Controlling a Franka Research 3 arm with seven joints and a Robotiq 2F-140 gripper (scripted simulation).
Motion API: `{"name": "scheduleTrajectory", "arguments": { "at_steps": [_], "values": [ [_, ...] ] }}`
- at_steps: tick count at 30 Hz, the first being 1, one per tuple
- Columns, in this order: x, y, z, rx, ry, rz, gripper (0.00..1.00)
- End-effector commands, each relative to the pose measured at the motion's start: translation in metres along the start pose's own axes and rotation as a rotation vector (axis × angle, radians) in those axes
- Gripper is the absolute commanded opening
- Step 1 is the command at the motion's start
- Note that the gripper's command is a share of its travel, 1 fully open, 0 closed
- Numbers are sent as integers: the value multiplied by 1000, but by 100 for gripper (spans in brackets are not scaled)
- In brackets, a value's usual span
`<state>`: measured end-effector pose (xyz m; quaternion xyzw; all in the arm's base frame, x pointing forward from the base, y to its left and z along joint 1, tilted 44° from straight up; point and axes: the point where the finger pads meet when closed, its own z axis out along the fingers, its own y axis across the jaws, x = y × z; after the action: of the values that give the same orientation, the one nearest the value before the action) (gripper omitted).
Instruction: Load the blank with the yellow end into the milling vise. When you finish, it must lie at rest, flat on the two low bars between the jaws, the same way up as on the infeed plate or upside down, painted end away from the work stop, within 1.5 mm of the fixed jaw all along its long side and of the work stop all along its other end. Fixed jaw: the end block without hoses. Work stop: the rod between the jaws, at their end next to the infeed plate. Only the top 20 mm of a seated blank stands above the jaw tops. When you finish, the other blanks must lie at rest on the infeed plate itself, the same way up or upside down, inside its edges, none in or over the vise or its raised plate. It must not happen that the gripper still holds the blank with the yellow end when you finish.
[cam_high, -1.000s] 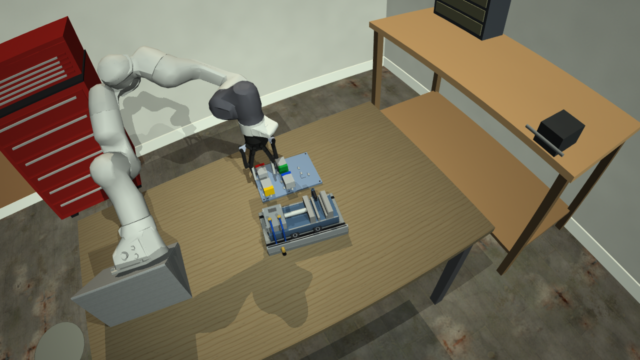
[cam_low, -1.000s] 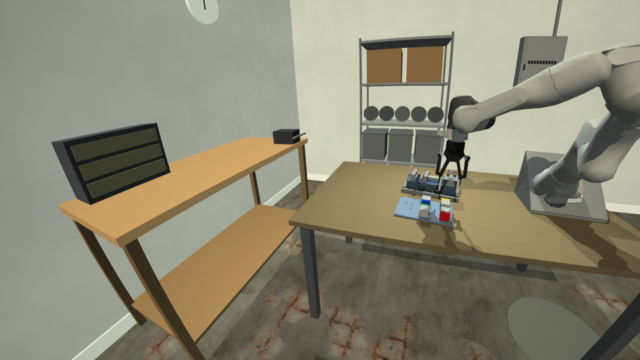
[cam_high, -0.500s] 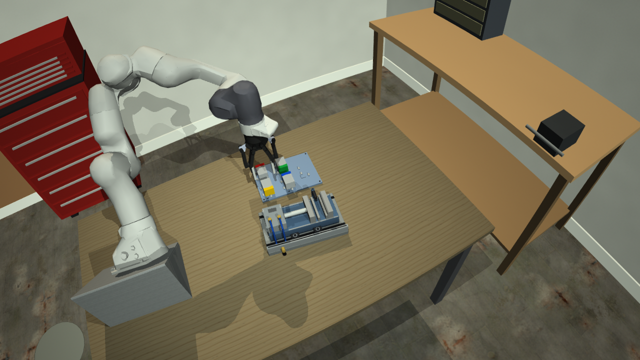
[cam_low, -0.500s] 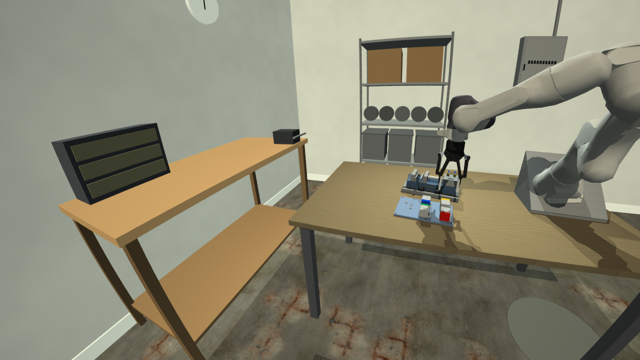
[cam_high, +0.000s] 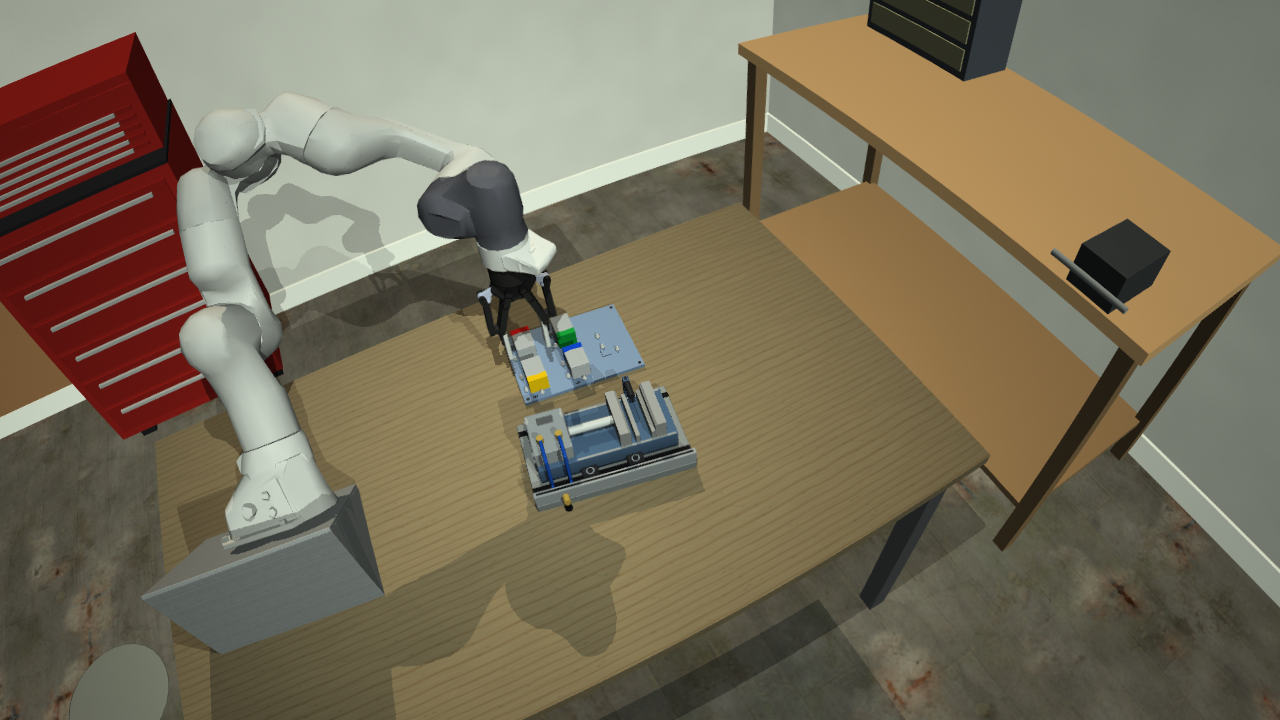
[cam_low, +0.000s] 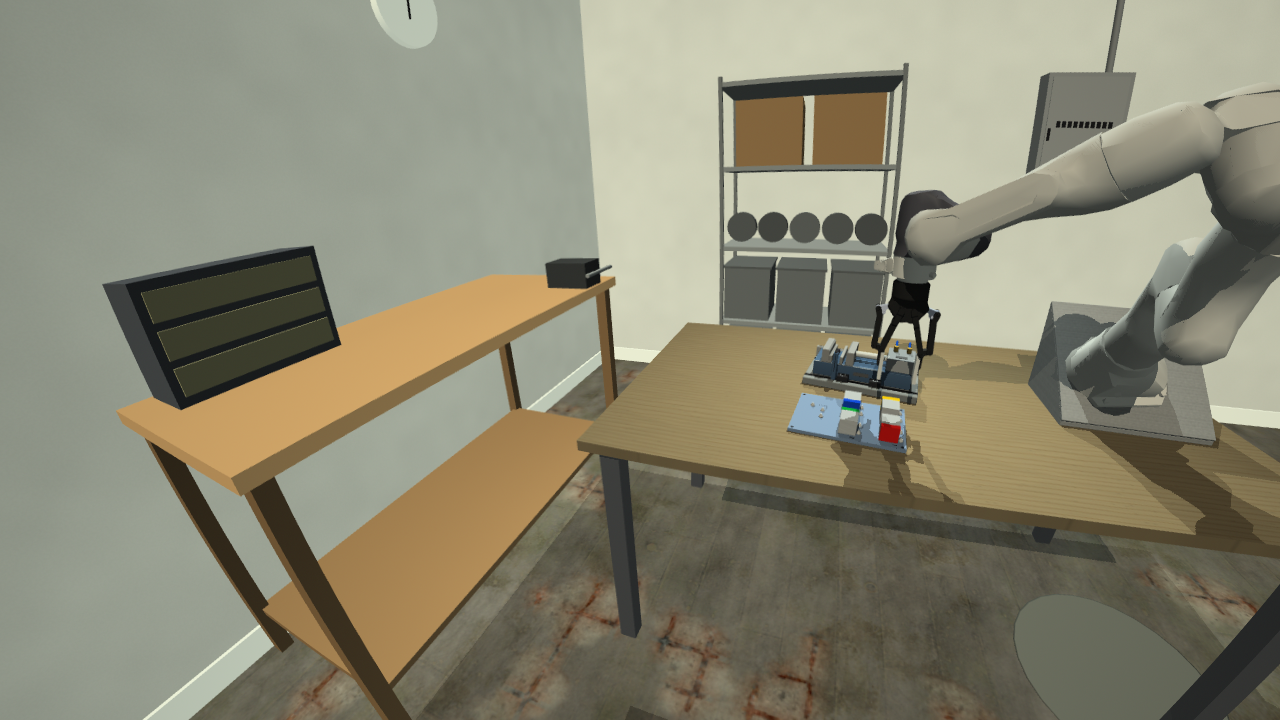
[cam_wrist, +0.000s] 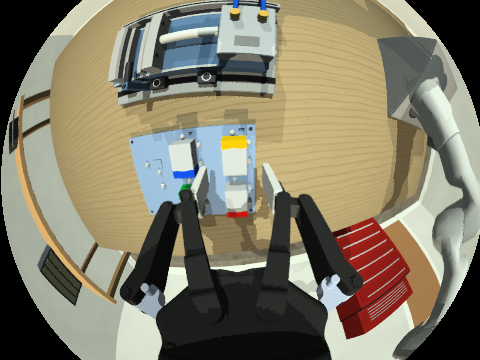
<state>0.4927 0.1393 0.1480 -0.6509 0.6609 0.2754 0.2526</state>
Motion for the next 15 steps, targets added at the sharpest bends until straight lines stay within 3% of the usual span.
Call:
{"name": "scheduleTrajectory", "arguments": {
  "at_steps": [1, 7, 12, 15],
  "values": [
    [0, -1, -2, 1, 1, 3, 46],
    [0, -1, -2, 1, 1, 3, 46],
    [0, 0, 30, 1, 1, 3, 46],
    [0, 0, 30, 1, 1, 3, 46]
  ]
}}
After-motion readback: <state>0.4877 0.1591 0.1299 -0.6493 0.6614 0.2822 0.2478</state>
